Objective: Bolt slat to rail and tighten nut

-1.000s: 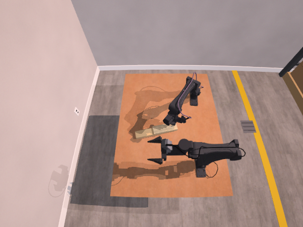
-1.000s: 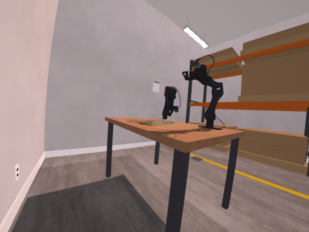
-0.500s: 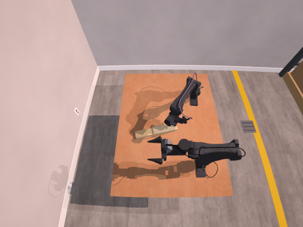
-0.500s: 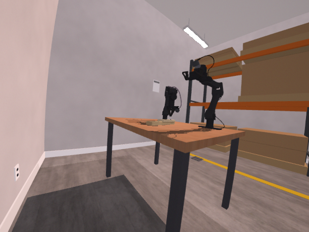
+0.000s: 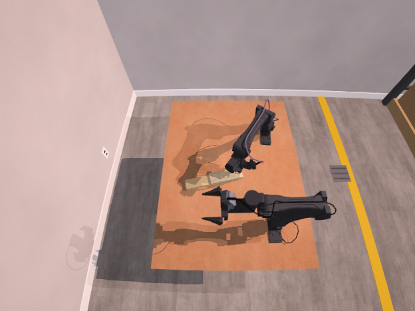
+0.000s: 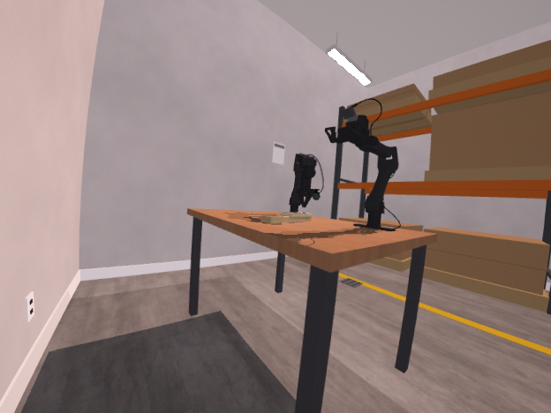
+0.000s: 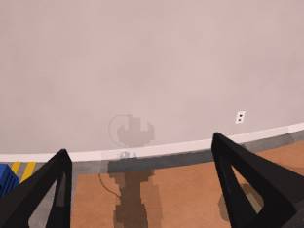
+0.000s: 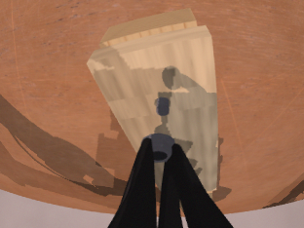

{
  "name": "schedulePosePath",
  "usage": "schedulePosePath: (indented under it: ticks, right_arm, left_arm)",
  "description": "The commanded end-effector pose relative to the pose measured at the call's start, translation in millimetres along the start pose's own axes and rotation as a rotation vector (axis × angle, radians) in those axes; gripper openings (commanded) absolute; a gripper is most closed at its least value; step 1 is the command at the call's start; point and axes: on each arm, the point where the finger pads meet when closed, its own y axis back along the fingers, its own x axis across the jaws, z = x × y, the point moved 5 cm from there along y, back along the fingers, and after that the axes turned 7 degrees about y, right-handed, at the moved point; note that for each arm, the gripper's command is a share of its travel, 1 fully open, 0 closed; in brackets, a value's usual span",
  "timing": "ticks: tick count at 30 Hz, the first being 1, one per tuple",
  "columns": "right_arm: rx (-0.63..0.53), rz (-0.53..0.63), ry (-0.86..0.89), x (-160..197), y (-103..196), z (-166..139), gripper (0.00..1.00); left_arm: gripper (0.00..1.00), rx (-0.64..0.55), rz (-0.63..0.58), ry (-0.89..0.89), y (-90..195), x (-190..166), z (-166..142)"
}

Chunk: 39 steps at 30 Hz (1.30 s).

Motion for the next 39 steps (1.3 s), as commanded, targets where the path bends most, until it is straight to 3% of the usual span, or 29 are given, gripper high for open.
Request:
schedulePosePath:
  ticks: [1, 39]
  right_arm:
    - [0.000, -0.025, 0.000, -4, 6, 2, 0.12]
    - [0.000, -0.025, 0.000, -5, -17, 2, 0.12]
  left_arm:
    - [1.00, -0.025, -0.009, -0.002, 3, 0, 7]
    - [1.00, -0.025, -0.009, -0.002, 3, 0, 7]
